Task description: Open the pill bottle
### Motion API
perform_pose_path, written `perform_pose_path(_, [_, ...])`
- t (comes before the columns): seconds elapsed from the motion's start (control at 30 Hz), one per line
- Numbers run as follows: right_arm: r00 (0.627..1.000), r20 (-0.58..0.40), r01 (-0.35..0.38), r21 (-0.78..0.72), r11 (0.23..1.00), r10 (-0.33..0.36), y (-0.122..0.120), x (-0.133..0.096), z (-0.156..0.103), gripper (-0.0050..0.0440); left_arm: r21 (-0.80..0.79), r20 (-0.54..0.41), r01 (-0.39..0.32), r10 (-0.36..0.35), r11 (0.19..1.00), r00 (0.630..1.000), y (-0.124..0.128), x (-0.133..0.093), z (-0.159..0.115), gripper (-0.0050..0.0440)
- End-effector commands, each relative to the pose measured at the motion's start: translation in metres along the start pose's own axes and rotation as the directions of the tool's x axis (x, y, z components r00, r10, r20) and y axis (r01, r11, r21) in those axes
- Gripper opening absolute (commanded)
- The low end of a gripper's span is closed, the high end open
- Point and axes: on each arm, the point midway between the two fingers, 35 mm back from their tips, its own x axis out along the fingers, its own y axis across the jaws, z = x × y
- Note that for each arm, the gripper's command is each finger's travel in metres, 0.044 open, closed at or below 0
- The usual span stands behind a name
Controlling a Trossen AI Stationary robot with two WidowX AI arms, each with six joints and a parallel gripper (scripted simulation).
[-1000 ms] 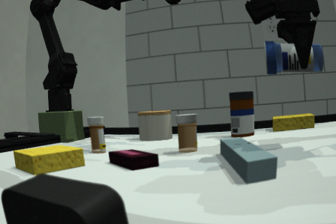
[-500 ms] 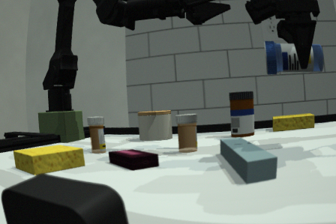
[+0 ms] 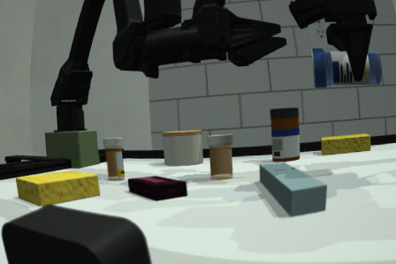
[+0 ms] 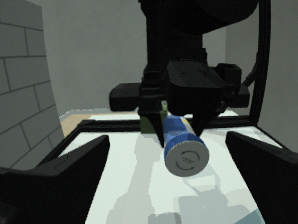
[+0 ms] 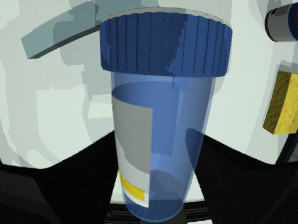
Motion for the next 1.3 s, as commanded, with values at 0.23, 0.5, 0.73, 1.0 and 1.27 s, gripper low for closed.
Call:
perform_pose_path(0.23, [1.000,-0.001,-0.001,0.004,1.000,0.001,0.000,0.000,0.000,0.0000,-0.014,0.009,0.003,-0.003,1.000,1.000,-0.027,-0.006,-0.054,0.0440])
perform_pose_path(0.5, [1.000,-0.001,-0.001,0.004,1.000,0.001,0.000,0.000,0.000,0.0000,-0.014,0.009,0.003,-0.003,1.000,1.000,-0.027,-0.003,-0.054,0.0440])
perform_pose_path(0.73, [1.000,-0.001,-0.001,0.004,1.000,0.001,0.000,0.000,0.000,0.0000,-0.014,0.009,0.003,-0.003,1.000,1.000,-0.028,0.009,-0.054,0.0440])
perform_pose_path(1.0, [1.000,-0.001,-0.001,0.004,1.000,0.001,0.000,0.000,0.000,0.0000,-0.014,0.009,0.003,-0.003,1.000,1.000,-0.028,0.019,-0.054,0.0440])
perform_pose_path(1.27, [1.000,-0.001,-0.001,0.004,1.000,0.001,0.000,0.000,0.000,0.0000,-0.014,0.009,0.003,-0.003,1.000,1.000,-0.028,0.032,-0.054,0.0440])
